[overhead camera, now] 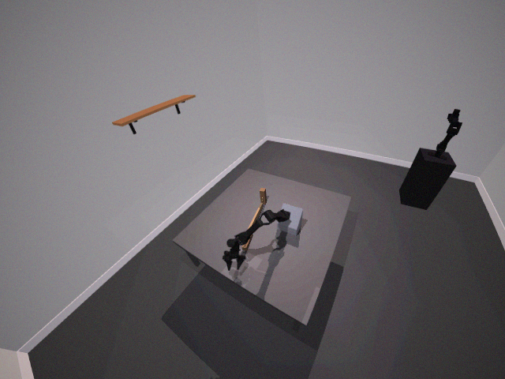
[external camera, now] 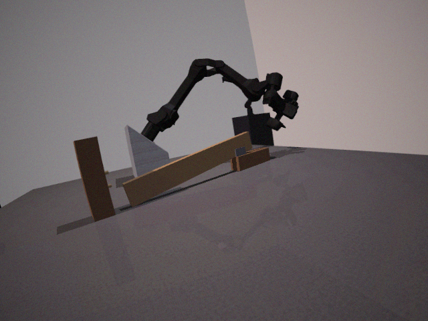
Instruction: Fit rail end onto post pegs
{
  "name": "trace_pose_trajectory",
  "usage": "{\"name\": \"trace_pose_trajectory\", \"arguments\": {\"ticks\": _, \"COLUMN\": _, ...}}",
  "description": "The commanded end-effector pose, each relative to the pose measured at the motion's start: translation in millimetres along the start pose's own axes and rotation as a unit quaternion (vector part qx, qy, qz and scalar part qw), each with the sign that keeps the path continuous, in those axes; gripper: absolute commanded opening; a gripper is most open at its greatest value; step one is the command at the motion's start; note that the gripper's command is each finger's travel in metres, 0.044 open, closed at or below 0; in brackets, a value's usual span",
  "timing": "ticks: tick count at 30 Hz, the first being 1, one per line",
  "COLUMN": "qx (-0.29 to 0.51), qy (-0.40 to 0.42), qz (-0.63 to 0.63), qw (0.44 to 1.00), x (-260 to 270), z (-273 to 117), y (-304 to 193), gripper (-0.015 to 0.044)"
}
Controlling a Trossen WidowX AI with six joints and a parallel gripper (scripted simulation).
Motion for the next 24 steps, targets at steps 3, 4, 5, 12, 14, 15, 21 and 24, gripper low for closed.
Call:
{"name": "trace_pose_trajectory", "arguments": {"ticks": 3, "qx": -0.085, "qy": -0.06, "qz": -0.11, "qw": 0.988, "x": -33, "z": -33, "y": 56, "gripper": 0.044}}
{"name": "trace_pose_trajectory", "arguments": {"ticks": 4, "qx": -0.1, "qy": -0.075, "qz": -0.133, "qw": 0.983, "x": -39, "z": -42, "y": 66, "gripper": 0.044}}
{"name": "trace_pose_trajectory", "arguments": {"ticks": 5, "qx": -0.114, "qy": -0.09, "qz": -0.155, "qw": 0.977, "x": -45, "z": -50, "y": 76, "gripper": 0.044}}
{"name": "trace_pose_trajectory", "arguments": {"ticks": 12, "qx": -0.172, "qy": -0.215, "qz": -0.3, "qw": 0.913, "x": -90, "z": -122, "y": 135, "gripper": 0.044}}
{"name": "trace_pose_trajectory", "arguments": {"ticks": 14, "qx": -0.176, "qy": -0.248, "qz": -0.332, "qw": 0.893, "x": -101, "z": -142, "y": 146, "gripper": 0.044}}
{"name": "trace_pose_trajectory", "arguments": {"ticks": 15, "qx": -0.177, "qy": -0.264, "qz": -0.346, "qw": 0.883, "x": -107, "z": -151, "y": 150, "gripper": 0.044}}
{"name": "trace_pose_trajectory", "arguments": {"ticks": 21, "qx": -0.161, "qy": -0.358, "qz": -0.42, "qw": 0.818, "x": -140, "z": -213, "y": 171, "gripper": 0.044}}
{"name": "trace_pose_trajectory", "arguments": {"ticks": 24, "qx": -0.142, "qy": -0.403, "qz": -0.449, "qw": 0.785, "x": -157, "z": -245, "y": 176, "gripper": 0.044}}
Point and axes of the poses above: the point midway between the two fingers, 35 mm back from their tips, its own z axis out along the fingers, its own x axis across the jaws, y = z × x, the point moved 8 cm from there along -z, back along the fingers, and after that the axes turned 2 degrees about -z, right-handed, at the moved point
